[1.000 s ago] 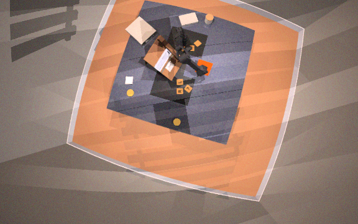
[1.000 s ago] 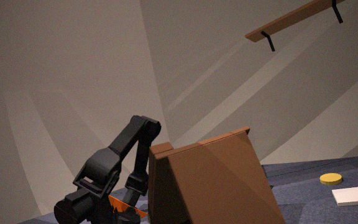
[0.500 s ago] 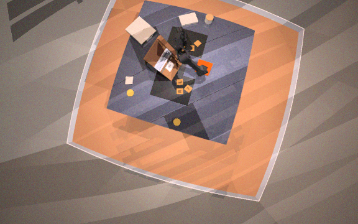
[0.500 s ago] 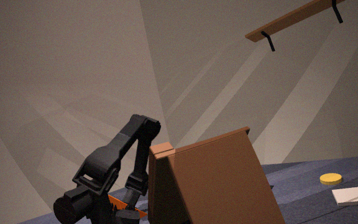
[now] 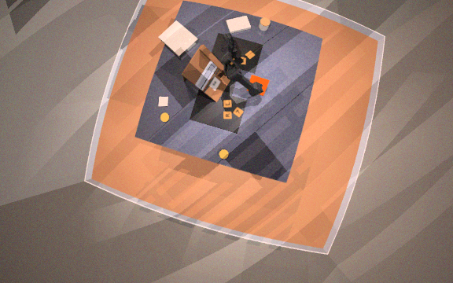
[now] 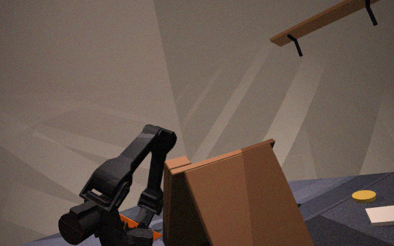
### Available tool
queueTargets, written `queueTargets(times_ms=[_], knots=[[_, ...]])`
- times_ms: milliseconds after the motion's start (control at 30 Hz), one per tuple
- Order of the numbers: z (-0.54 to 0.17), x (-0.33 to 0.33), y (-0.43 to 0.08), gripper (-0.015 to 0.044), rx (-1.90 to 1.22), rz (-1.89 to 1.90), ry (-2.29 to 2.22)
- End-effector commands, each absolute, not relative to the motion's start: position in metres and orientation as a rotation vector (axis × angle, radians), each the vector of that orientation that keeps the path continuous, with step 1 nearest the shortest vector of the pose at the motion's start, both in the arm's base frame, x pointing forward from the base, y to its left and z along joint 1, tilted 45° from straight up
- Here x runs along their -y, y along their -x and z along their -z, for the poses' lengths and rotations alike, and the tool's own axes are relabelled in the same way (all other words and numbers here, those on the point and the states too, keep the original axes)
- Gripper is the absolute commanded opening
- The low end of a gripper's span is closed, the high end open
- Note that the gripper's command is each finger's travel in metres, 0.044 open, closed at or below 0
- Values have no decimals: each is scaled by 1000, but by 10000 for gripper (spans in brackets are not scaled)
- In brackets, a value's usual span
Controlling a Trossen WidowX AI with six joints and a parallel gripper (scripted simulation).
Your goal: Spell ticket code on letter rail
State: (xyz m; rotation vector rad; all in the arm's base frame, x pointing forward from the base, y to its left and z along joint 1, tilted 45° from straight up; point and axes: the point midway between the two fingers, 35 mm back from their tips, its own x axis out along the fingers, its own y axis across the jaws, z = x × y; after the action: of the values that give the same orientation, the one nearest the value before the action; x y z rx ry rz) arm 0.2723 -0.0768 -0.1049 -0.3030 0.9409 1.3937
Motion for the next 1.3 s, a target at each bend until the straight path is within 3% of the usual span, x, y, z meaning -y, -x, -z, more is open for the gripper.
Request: queueTargets(times_ms=[0, 1267], knots=[[103, 79, -273, 0, -941, -1394, 314], [92, 87, -272, 0, -941, -1393, 314]])
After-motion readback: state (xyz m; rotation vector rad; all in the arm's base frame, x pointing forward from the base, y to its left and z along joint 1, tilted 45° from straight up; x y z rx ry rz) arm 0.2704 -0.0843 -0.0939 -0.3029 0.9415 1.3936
